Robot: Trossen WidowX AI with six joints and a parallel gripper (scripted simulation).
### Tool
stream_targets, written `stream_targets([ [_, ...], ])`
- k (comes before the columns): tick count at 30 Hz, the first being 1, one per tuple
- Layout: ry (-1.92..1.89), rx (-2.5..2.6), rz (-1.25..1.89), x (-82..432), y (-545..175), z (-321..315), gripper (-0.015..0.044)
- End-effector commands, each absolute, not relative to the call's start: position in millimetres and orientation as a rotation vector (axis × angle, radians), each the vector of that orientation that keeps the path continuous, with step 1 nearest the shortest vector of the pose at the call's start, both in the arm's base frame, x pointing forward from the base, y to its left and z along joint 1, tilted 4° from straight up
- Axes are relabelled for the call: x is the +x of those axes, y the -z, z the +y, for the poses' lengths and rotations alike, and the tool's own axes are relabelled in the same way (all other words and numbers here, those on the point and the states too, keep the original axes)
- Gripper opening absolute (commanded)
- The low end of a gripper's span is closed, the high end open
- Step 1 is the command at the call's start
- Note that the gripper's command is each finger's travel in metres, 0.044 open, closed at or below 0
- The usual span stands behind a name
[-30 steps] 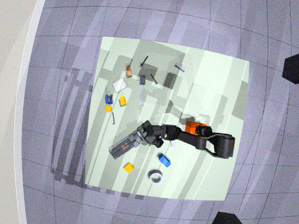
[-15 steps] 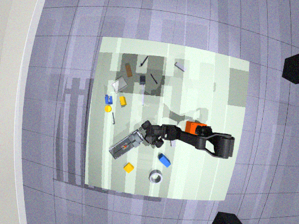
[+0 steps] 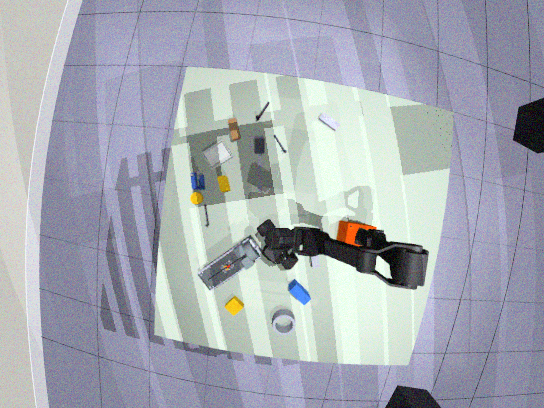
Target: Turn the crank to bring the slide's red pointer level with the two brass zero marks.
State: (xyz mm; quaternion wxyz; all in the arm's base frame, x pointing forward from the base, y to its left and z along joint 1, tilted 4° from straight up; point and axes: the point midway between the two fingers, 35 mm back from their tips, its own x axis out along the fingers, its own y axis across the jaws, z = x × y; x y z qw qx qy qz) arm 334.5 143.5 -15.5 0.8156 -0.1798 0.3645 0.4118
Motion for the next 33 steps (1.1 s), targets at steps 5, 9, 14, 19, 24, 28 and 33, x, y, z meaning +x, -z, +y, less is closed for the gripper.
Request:
stream_targets([
  [5,-0.877,-0.388,0.766,338,2,141,0.0],
  [9,-0.877,-0.388,0.766,340,-2,140,0.0],
  [14,-0.877,-0.388,0.766,343,-4,138,0.0],
  [19,-0.877,-0.388,0.766,345,-6,137,0.0],
  [24,-0.877,-0.388,0.766,347,-8,136,0.0],
  [28,-0.877,-0.389,0.766,348,-9,135,0.0],
  [33,-0.877,-0.389,0.766,349,-9,134,0.0],
])
